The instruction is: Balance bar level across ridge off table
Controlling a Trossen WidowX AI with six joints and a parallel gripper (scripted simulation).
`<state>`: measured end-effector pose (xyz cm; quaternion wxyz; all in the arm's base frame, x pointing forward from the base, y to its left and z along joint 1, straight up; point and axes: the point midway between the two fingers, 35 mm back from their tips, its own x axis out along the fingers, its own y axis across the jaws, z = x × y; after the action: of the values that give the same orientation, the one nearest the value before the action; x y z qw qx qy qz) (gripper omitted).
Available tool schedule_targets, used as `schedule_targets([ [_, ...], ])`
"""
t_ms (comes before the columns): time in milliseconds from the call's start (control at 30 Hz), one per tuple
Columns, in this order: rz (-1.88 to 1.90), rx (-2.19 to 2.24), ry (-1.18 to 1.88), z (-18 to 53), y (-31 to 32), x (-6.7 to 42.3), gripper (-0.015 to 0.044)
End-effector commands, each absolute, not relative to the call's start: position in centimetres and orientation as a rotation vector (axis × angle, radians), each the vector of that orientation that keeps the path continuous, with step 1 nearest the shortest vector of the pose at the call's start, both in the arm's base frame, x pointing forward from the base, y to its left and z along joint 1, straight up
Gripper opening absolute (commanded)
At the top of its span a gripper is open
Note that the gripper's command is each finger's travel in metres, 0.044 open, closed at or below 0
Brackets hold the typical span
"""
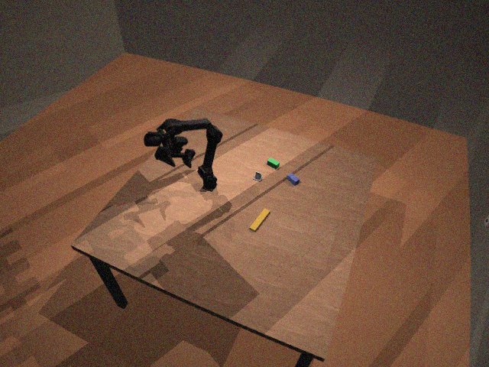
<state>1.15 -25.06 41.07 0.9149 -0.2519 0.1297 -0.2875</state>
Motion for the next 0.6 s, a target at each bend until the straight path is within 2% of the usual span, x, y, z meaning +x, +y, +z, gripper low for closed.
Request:
schedule_targets([
  [0,-0.590,-0.518,0.268,41.0,-25.1,1.2,0.0374],
  [67,-0.573,-0.511,0.278,40.7,-25.3,1.5,0.0321],
  [100,-0.561,-0.505,0.285,40.5,-25.5,1.7,0.0315],
  [567,-0.375,-0.455,0.395,36.9,-27.4,5.3,0.0315],
])
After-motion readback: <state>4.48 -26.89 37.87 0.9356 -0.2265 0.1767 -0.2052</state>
